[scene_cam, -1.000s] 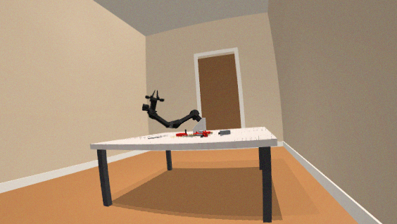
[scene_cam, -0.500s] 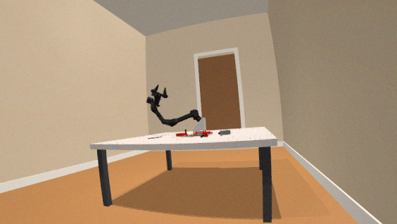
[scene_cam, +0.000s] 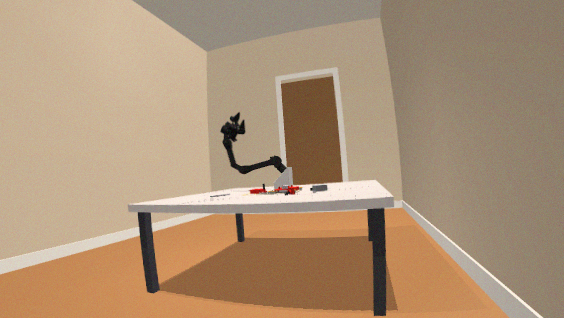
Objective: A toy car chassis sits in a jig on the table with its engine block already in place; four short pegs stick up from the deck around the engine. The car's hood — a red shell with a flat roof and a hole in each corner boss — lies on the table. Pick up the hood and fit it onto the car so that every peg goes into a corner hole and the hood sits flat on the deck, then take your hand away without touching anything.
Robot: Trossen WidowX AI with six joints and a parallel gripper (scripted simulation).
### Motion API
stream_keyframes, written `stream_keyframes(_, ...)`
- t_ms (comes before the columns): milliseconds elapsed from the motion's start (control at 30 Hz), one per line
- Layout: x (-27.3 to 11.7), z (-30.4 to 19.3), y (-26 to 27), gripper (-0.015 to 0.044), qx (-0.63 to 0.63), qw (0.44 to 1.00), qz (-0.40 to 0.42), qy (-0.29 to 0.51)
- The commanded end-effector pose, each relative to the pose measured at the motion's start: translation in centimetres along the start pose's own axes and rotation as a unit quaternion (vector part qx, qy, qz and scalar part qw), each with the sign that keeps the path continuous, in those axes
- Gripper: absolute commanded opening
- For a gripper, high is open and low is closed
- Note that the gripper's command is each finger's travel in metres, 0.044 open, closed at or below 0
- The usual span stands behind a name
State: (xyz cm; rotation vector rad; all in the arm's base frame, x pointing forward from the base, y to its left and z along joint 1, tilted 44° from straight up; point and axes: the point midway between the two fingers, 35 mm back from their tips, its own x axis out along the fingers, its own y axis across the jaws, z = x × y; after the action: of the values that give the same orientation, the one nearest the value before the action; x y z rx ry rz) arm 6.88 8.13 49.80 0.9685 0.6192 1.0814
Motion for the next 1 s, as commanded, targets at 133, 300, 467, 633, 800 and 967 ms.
stream_keyframes(133, 5.4, -2.0, -3.1, 0.0440, -0.124, 0.981, -0.141, -0.045)
stream_keyframes(300, 8.4, -1.8, -6.3, 0.0440, -0.185, 0.951, -0.236, -0.070)
stream_keyframes(467, 10.6, -0.9, -10.1, 0.0440, -0.233, 0.910, -0.332, -0.081)
stream_keyframes(633, 11.8, 0.4, -14.3, 0.0440, -0.264, 0.864, -0.421, -0.081)
stream_keyframes(800, 12.1, 2.1, -18.9, 0.0440, -0.282, 0.811, -0.507, -0.072)
stream_keyframes(967, 11.5, 3.9, -23.4, 0.0440, -0.286, 0.757, -0.585, -0.058)
